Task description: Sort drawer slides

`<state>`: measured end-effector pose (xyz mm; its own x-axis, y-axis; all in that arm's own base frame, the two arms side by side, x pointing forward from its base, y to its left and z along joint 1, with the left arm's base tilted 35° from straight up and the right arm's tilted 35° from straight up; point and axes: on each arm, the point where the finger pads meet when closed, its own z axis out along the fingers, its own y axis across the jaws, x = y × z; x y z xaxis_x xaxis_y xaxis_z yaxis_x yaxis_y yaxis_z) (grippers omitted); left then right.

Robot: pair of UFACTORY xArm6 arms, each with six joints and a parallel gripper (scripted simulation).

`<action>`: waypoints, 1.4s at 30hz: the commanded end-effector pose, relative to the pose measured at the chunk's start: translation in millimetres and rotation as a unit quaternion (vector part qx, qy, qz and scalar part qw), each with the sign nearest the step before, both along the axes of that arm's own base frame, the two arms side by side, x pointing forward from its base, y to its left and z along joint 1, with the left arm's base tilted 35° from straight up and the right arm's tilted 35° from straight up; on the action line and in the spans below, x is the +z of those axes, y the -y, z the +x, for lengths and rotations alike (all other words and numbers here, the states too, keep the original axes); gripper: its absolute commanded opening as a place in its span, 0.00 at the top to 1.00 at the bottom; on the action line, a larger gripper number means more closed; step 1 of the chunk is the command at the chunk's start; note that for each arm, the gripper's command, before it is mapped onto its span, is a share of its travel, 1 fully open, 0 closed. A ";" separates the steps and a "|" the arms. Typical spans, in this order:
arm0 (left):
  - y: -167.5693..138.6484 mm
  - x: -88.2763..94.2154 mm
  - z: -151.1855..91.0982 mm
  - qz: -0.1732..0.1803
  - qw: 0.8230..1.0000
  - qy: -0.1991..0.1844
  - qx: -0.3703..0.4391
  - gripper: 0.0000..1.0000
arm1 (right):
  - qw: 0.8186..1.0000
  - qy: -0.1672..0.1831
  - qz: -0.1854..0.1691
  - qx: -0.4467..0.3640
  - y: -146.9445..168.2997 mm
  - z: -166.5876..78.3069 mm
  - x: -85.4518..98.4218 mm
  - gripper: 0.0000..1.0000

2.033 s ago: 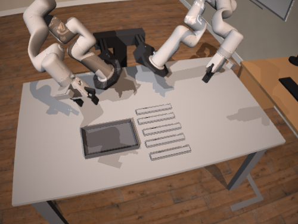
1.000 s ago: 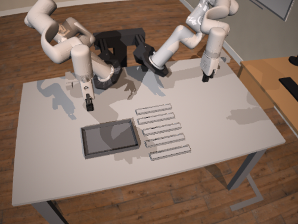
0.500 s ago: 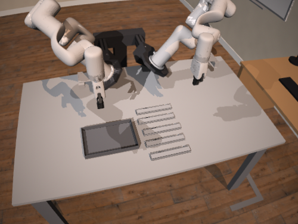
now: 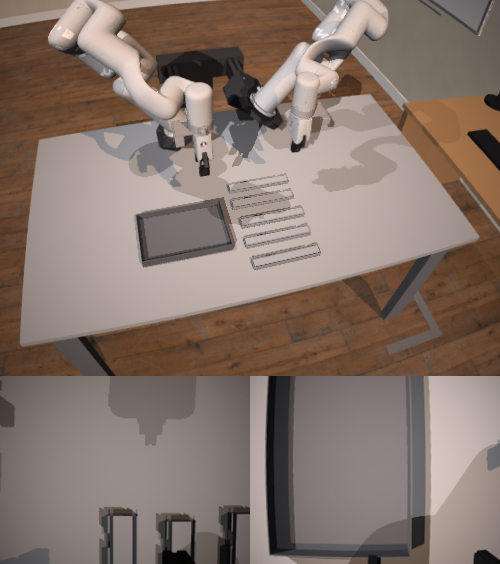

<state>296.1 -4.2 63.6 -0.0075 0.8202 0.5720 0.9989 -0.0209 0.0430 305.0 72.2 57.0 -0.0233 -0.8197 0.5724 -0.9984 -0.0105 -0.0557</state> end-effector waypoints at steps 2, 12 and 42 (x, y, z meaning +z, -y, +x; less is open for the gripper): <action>0.5 -38.0 -8.8 0.002 1.000 0.011 -0.002 1.00 | 1.000 0.009 -0.001 0.001 -21.5 -11.0 -50.4 0.33; 0.1 -79.8 -30.1 0.002 1.000 0.010 -0.002 1.00 | 1.000 0.008 -0.001 0.001 -58.5 -55.6 -151.8 0.33; 0.1 -79.8 -30.0 0.002 1.000 0.011 -0.002 1.00 | 1.000 0.008 -0.001 0.001 -38.0 -66.9 -232.5 0.33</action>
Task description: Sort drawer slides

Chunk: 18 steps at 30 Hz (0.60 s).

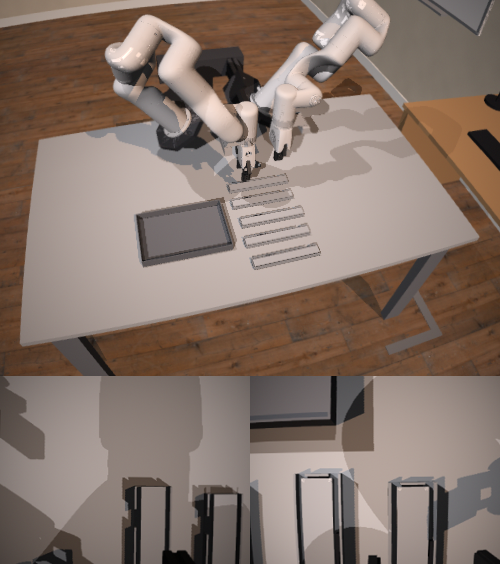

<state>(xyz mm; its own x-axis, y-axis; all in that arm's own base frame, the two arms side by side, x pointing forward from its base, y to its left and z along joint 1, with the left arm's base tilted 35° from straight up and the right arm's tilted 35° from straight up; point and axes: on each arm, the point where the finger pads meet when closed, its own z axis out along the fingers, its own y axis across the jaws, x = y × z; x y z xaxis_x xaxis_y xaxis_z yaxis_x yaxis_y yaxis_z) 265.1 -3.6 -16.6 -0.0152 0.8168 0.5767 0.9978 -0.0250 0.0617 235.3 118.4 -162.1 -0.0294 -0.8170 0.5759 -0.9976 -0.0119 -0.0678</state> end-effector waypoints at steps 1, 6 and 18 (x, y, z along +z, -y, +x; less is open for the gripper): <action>0.7 0.4 1.0 -0.001 1.000 0.001 0.000 1.00 | 1.000 0.002 0.001 0.001 11.0 3.0 -17.5 0.33; 0.7 0.4 1.0 -0.001 1.000 0.001 0.000 1.00 | 1.000 0.002 0.001 0.001 22.6 4.3 -33.8 0.33; 0.7 0.4 1.0 -0.001 1.000 0.001 0.000 1.00 | 1.000 0.002 0.001 0.001 27.8 4.9 -41.1 0.33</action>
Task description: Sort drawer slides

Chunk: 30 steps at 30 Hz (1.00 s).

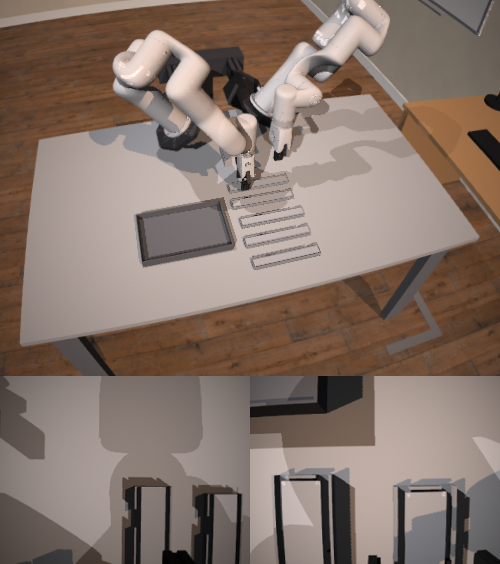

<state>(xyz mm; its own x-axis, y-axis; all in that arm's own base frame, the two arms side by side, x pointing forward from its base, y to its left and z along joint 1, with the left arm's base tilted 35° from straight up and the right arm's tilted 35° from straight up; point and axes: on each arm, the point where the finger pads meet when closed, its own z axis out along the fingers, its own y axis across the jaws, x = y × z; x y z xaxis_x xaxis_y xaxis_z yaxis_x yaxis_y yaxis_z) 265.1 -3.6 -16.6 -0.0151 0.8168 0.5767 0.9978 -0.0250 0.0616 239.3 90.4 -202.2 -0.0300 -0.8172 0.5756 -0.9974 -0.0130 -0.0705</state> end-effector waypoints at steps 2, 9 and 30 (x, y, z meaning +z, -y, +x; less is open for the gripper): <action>0.7 0.4 1.0 -0.001 1.000 0.001 0.000 1.00 | 1.000 0.001 0.001 0.000 0.7 1.0 -2.2 0.33; 0.7 0.4 1.0 -0.001 1.000 0.001 0.000 1.00 | 1.000 0.001 0.001 0.000 4.7 1.4 -8.0 0.33; 0.7 0.4 1.0 -0.001 1.000 0.001 0.000 1.00 | 1.000 0.001 0.001 0.000 9.0 1.9 -14.0 1.00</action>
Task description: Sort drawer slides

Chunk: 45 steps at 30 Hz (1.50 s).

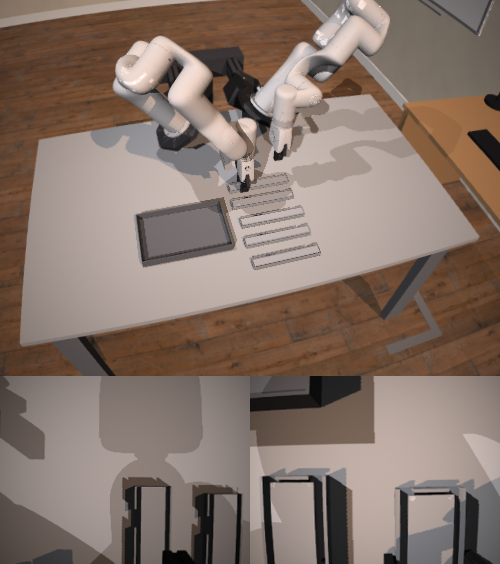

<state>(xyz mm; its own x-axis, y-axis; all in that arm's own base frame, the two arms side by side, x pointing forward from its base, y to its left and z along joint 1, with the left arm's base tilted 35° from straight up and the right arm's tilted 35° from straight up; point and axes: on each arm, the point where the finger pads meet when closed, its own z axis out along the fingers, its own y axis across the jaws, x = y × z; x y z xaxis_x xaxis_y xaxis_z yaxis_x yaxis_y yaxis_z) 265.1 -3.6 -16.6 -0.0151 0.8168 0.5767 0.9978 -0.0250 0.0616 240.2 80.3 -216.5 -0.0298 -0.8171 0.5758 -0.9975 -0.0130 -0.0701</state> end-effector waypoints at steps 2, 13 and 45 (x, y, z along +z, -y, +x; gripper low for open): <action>0.7 0.4 1.0 -0.001 1.000 0.001 0.000 1.00 | 1.000 0.001 0.001 0.000 -1.1 1.0 0.2 1.00; 0.7 0.4 1.0 -0.001 1.000 0.001 0.000 1.00 | 1.000 0.001 0.001 0.000 -1.2 1.0 0.3 1.00; -50.8 -72.2 6.5 0.000 1.000 0.001 0.000 1.00 | 1.000 0.001 0.001 0.000 -1.2 1.0 0.3 1.00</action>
